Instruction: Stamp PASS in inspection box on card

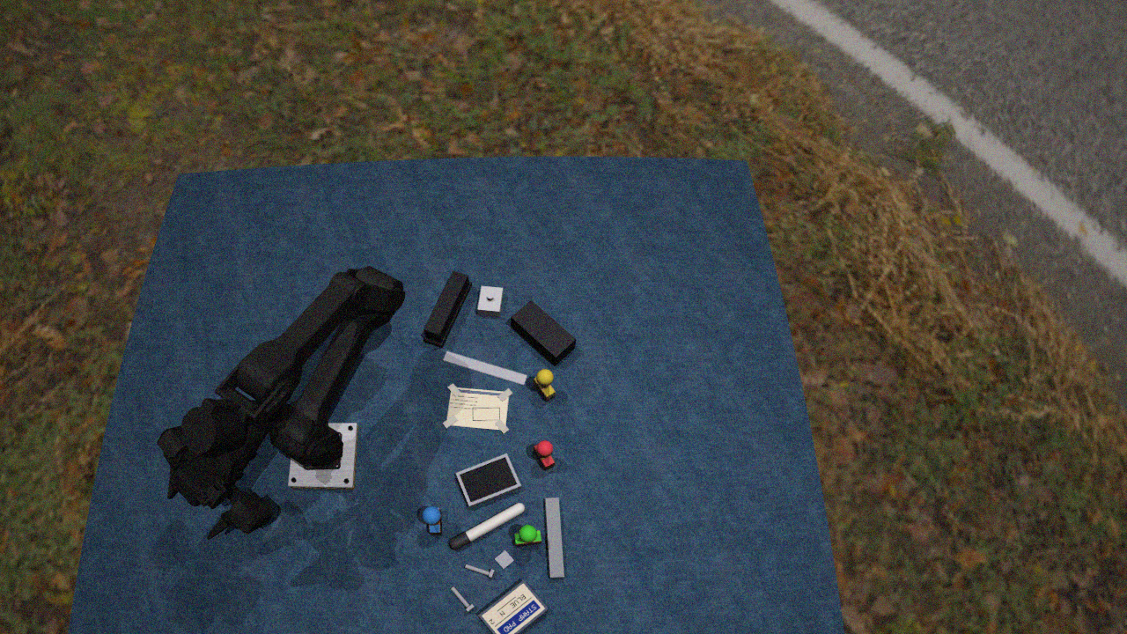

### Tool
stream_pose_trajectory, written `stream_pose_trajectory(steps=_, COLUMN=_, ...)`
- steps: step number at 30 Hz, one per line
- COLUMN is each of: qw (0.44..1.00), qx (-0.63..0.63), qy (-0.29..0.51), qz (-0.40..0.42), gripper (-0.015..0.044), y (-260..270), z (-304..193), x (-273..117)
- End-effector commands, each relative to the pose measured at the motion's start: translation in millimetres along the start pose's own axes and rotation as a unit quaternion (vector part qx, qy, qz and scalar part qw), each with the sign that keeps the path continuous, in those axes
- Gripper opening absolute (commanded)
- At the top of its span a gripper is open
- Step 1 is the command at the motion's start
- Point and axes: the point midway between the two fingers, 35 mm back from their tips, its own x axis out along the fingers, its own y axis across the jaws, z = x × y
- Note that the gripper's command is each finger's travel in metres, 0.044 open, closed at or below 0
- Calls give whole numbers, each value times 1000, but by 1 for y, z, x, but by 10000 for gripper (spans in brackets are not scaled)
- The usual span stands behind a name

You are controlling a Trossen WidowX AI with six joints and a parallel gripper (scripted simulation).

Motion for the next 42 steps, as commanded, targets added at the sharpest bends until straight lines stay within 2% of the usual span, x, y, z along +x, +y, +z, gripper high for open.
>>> stream_pose_trajectory(steps=1, qw=1000, qx=-3, qy=1, qz=4, gripper=374, y=1, z=1, x=0)
stream_pose_trajectory(steps=7, qw=985, qx=-106, qy=42, qz=131, gripper=220, y=53, z=27, x=-7)
stream_pose_trajectory(steps=15, qw=906, qx=-282, qy=87, qz=303, gripper=220, y=146, z=50, x=-34)
stream_pose_trajectory(steps=24, qw=752, qx=-477, qy=116, qz=440, gripper=220, y=257, z=36, x=-99)
stream_pose_trajectory(steps=32, qw=586, qx=-627, qy=126, qz=499, gripper=220, y=337, z=-21, x=-185)
stream_pose_trajectory(steps=39, qw=439, qx=-731, qy=127, qz=507, gripper=220, y=372, z=-102, x=-264)
stream_pose_trajectory(steps=42, qw=417, qx=-745, qy=127, qz=505, gripper=220, y=372, z=-114, x=-270)
